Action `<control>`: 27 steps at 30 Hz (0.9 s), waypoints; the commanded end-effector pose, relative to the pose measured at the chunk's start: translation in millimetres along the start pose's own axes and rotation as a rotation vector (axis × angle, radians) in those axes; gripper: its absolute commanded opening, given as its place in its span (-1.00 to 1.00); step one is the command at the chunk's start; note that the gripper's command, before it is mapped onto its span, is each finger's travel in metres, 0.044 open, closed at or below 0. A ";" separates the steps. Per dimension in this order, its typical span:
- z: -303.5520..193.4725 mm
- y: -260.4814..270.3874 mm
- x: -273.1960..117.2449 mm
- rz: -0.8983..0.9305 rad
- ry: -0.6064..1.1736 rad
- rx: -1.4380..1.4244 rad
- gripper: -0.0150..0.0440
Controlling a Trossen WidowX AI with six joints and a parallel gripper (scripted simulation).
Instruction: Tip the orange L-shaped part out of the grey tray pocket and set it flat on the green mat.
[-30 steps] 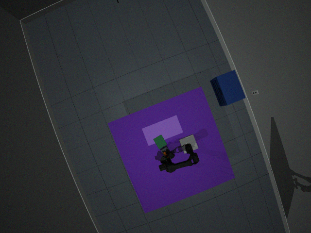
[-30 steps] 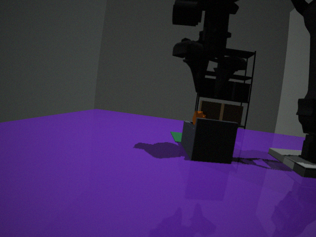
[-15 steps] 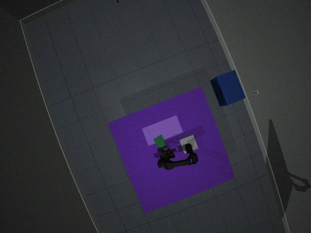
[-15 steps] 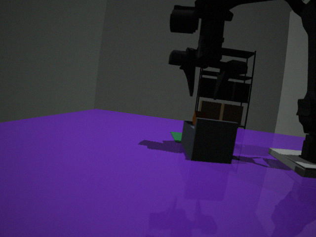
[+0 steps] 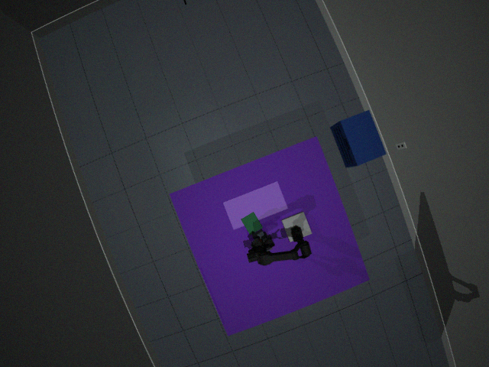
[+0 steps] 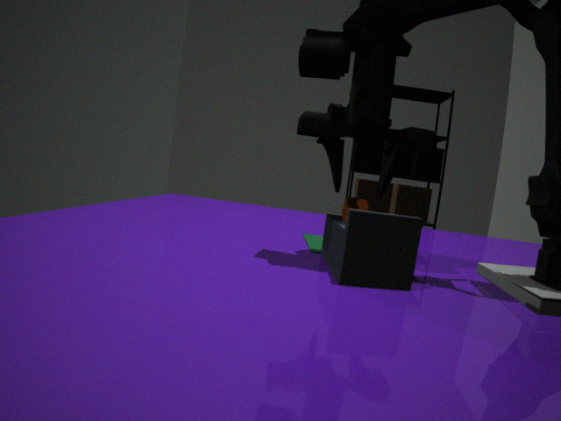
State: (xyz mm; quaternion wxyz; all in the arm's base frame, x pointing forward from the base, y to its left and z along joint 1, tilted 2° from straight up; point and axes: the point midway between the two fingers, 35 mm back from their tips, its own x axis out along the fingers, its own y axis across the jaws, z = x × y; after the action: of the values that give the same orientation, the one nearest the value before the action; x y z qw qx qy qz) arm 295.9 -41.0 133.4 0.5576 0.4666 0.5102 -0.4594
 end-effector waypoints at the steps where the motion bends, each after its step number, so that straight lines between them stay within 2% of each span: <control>1: -0.7 0.1 7.3 0.000 0.005 0.003 0.46; 21: -1.2 -0.9 37.2 0.000 0.005 0.003 0.46; 27: -0.3 -0.7 33.4 -0.001 0.000 0.003 -0.08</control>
State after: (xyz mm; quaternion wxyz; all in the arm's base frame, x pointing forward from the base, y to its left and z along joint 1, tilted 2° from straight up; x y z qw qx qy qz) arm 297.0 -42.0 99.6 0.5567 0.4670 0.5099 -0.4605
